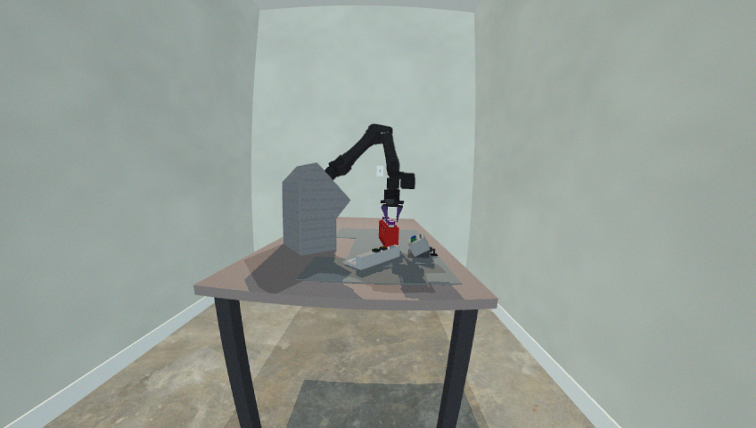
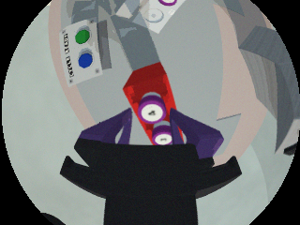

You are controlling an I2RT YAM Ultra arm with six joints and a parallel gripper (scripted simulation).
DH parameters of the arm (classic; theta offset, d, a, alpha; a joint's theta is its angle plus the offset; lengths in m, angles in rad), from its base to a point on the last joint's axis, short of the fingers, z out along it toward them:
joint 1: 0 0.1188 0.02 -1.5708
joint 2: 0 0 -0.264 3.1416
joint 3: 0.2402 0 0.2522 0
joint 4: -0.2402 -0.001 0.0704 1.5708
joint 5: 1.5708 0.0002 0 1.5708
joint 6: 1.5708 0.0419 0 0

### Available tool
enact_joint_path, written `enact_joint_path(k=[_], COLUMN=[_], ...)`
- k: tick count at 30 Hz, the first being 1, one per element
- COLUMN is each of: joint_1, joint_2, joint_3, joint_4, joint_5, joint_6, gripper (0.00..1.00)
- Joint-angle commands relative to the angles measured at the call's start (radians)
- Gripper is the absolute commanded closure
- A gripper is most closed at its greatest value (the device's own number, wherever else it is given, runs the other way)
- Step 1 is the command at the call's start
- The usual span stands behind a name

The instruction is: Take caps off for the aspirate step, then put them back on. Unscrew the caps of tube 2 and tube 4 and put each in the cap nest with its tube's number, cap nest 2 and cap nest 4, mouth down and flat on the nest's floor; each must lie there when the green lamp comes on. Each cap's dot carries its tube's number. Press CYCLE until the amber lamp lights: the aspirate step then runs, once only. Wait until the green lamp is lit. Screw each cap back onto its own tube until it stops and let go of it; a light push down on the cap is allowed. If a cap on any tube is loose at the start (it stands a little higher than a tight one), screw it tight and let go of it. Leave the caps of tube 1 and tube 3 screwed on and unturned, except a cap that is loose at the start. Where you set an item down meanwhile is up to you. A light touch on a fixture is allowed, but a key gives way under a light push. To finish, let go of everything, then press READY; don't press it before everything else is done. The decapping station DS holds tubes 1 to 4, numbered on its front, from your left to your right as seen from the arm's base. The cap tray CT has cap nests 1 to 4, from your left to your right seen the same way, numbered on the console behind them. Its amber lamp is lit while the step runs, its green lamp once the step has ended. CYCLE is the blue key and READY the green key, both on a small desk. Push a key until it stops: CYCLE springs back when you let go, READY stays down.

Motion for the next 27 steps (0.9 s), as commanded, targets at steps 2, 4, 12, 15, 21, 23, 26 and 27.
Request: enact_joint_path(k=[2, 4, 12, 15, 21, 23, 26, 27], joint_1=[-0.001, 0.001, 0.006, 0.008, 0.013, 0.013, 0.013, 0.013], joint_2=[0.000, 0.003, 0.013, 0.018, 0.027, 0.027, 0.027, 0.027], joint_3=[0.000, -0.002, -0.003, -0.004, -0.005, -0.005, -0.005, -0.005], joint_4=[0.007, 0.012, 0.027, 0.034, 0.046, 0.046, 0.046, 0.046], joint_5=[0.010, 0.010, 0.013, 0.014, 0.016, 0.016, 0.016, 0.016], joint_6=[0.005, 0.006, 0.012, 0.014, 0.019, 0.019, 0.019, 0.019], gripper=[0.51, 0.51, 0.51, 0.51, 0.51, 0.51, 1.00, 1.00])
